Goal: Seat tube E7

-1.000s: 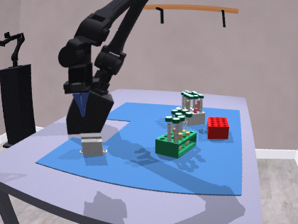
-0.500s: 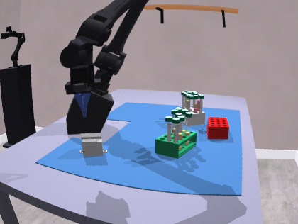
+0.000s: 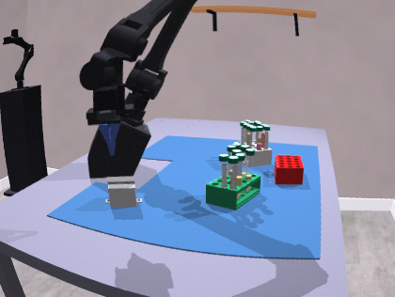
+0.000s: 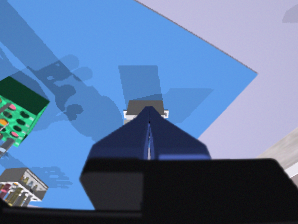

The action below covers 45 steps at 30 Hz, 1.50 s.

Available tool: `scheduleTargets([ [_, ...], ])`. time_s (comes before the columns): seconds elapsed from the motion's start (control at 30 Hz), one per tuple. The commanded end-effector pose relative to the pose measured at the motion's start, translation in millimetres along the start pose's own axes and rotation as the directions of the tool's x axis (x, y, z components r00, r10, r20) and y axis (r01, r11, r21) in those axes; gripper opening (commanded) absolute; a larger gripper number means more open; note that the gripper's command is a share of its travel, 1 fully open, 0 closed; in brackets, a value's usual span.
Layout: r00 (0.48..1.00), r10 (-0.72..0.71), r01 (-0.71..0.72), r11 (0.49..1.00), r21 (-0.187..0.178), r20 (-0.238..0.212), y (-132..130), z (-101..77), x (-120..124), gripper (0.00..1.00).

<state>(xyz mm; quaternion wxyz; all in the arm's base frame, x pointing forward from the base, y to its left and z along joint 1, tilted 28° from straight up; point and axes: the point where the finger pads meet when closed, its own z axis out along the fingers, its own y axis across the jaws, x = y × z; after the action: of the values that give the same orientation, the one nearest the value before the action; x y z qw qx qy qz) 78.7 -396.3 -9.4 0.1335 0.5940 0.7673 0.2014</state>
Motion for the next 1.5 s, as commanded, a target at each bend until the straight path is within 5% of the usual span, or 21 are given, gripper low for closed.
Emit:
scheduleTargets([
  [0.0,0.997,-0.028,0.027,0.999,0.017,0.067,-0.4,-28.3,-28.9,0.0],
  [0.27,0.996,-0.032,0.03,0.999,0.023,0.085,-2.3,-34.7,-26.9,0.0],
  [0.3,0.999,-0.012,0.012,1.0,0.011,0.049,-3.1,-20.0,-2.2,0.0],
  [0.57,0.998,-0.018,0.017,1.0,0.016,0.057,-2.0,-17.7,34.9,0.0],
  [1.47,0.999,-0.012,0.011,1.0,0.012,0.039,4.2,-8.8,135.4,0.0],
])
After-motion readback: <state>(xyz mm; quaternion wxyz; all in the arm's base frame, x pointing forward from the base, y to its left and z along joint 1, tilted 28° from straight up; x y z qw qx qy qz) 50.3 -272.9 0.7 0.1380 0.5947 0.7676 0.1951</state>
